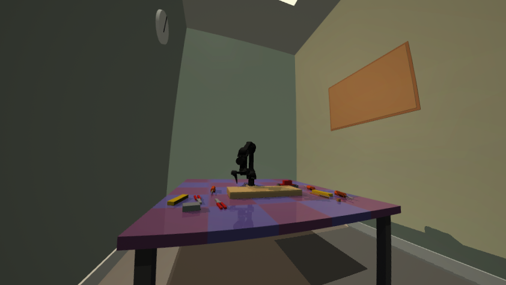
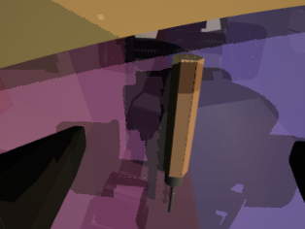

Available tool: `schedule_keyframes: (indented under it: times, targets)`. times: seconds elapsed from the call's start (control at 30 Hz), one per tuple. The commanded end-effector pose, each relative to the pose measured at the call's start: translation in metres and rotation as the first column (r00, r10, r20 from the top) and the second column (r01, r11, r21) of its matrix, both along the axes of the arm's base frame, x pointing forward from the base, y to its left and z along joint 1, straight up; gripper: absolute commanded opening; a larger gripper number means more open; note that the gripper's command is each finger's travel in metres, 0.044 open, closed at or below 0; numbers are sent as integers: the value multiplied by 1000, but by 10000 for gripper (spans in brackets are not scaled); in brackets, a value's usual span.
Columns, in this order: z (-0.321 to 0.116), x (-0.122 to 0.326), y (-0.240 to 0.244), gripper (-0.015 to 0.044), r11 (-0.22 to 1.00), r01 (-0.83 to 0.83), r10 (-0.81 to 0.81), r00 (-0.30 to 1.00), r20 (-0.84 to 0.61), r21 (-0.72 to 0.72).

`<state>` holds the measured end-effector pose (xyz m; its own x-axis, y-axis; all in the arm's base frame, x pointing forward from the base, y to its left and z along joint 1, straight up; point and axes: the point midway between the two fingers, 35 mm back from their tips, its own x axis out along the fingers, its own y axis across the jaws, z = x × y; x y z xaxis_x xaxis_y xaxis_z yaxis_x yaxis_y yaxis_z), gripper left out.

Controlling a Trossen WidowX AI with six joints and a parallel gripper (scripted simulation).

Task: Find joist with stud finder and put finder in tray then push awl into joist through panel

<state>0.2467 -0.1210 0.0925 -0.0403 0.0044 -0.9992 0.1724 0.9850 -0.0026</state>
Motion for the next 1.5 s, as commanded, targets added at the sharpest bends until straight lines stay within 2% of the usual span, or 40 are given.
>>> schedule_keyframes:
  times: [0.0, 1.2, 1.47]
  targets:
    - [-3, -3, -2, 440, 1000, 11, -11, 1000, -12, -1]
    - [-52, -2, -2, 440, 1000, 11, -11, 1000, -12, 0]
    - [-52, -2, -2, 230, 1000, 11, -11, 1000, -12, 0]
